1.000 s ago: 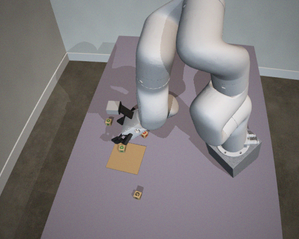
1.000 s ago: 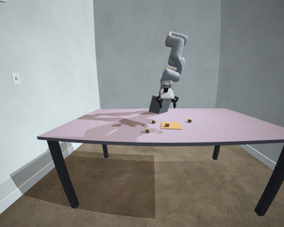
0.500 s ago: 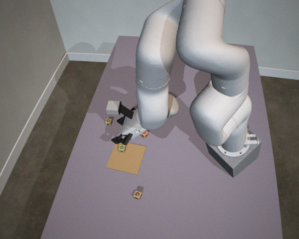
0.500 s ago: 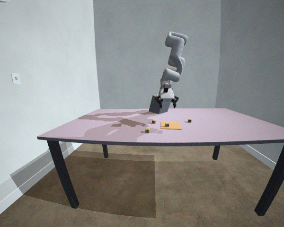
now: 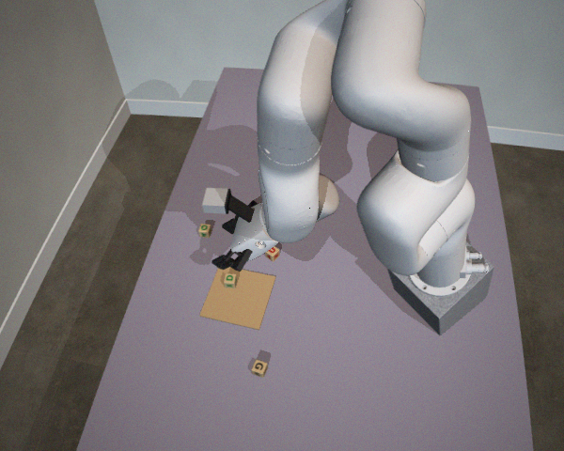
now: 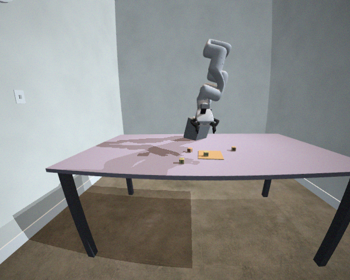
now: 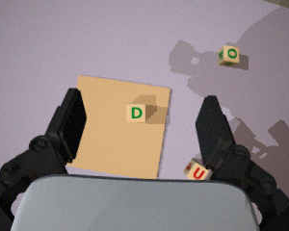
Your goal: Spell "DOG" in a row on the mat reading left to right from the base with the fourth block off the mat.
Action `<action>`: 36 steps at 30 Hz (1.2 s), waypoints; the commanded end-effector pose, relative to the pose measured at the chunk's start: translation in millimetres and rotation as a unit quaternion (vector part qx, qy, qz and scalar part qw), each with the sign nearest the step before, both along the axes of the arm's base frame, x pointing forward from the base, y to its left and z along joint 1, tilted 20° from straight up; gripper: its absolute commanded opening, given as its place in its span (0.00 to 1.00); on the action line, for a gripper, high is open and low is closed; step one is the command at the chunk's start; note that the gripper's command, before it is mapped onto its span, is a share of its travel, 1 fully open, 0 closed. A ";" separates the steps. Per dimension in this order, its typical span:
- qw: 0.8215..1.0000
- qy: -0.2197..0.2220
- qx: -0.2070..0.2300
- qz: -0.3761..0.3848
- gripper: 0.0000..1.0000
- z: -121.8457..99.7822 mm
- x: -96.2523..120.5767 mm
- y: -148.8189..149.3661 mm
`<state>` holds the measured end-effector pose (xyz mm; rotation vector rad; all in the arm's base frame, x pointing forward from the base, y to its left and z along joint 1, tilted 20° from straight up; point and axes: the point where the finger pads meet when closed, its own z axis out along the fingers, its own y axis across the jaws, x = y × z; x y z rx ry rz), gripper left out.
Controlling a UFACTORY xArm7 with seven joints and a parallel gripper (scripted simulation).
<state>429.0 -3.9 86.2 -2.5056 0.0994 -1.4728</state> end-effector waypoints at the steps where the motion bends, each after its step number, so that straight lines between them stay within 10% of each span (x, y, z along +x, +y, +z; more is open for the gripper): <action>1: 1.000 0.000 -0.002 -0.001 1.00 -2.6 -3.6 -11.2; 36: 1.000 0.003 -0.004 -0.001 1.00 -31.5 -48.0 -69.8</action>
